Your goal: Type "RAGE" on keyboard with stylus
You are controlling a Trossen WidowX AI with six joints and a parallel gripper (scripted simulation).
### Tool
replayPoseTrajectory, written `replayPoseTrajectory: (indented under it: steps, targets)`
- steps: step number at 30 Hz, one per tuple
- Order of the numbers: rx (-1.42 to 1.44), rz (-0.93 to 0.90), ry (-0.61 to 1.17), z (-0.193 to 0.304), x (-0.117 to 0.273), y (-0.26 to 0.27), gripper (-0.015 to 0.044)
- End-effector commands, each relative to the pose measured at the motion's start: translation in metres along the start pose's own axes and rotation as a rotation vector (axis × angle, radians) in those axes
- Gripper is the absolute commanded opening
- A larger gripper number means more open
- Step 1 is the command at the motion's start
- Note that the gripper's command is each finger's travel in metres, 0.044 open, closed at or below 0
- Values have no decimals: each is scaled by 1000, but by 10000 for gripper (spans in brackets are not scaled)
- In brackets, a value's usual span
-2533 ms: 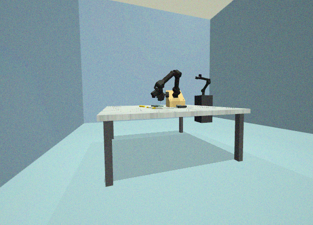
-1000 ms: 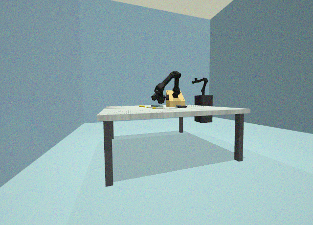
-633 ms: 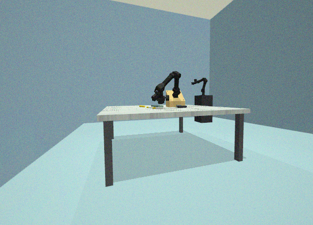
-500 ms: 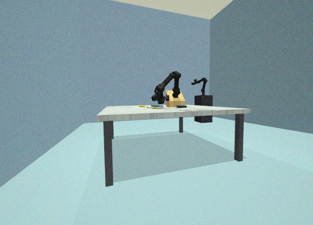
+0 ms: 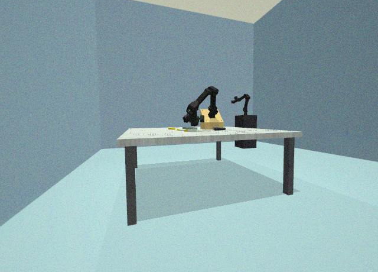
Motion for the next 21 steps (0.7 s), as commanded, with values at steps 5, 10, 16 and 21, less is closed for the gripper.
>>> replayPoseTrajectory:
  steps: [5, 10, 16, 21]
  targets:
    - [-4, -2, -3, 13, 8, -2, 81]
    - [-4, -1, -2, 32, 19, -3, 81]
    - [-4, -1, -2, 32, 19, -3, 81]
    - [-10, -6, -4, 30, 17, -3, 81]
Point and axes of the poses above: the point midway between the two fingers, 35 mm back from their tips, its own x axis back along the fingers, its own y axis across the jaws, z = x × y, the point moved 7 cm from there along x, back along the fingers, and after that the axes turned 5 degrees about -x, right-handed, at the moved point
